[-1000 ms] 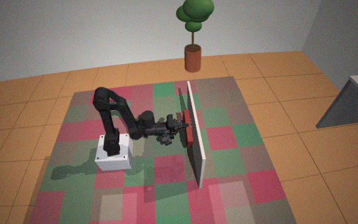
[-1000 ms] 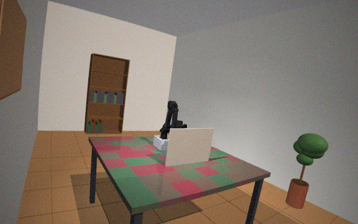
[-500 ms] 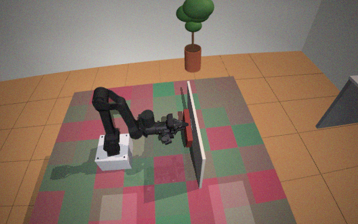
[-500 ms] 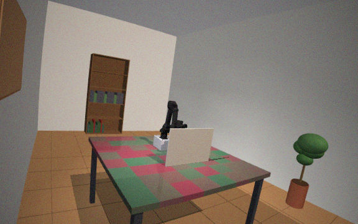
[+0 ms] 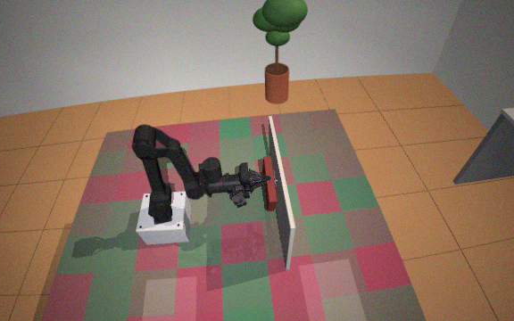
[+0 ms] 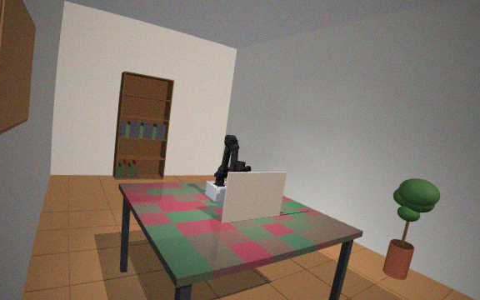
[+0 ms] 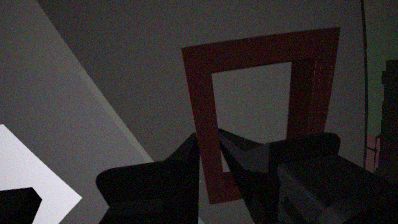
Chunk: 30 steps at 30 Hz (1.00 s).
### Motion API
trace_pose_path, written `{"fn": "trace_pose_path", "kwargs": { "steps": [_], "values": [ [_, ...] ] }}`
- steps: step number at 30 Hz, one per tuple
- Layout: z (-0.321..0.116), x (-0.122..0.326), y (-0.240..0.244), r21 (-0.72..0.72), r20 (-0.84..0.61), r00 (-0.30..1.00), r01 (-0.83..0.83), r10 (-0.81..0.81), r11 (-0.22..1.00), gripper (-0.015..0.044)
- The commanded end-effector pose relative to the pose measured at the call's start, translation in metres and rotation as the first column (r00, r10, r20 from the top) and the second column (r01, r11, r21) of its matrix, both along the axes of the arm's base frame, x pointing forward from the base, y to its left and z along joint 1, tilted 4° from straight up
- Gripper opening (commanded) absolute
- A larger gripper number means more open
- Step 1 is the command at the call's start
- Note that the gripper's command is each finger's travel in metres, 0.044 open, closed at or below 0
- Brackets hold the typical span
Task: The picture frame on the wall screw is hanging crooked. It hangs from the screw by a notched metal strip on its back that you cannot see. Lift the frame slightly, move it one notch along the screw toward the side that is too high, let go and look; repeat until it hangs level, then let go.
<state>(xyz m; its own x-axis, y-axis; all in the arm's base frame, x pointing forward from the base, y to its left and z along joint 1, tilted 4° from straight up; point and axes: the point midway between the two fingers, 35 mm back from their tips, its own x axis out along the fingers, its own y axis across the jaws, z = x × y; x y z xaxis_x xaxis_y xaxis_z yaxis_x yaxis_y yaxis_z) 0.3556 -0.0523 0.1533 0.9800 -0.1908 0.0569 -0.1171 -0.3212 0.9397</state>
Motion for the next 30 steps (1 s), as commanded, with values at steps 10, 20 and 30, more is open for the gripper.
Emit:
{"fn": "trace_pose_path", "kwargs": {
  "steps": [10,20,30],
  "values": [
    [0.0050,0.0013,-0.0005,-0.004,0.024,1.000,0.005,-0.005,1.000,0.0000],
    [0.0055,0.0011,-0.0012,-0.004,0.024,1.000,0.005,-0.005,1.000,0.0000],
    [0.0038,0.0015,-0.0006,-0.004,0.024,1.000,0.005,-0.005,1.000,0.0000]
  ]
}}
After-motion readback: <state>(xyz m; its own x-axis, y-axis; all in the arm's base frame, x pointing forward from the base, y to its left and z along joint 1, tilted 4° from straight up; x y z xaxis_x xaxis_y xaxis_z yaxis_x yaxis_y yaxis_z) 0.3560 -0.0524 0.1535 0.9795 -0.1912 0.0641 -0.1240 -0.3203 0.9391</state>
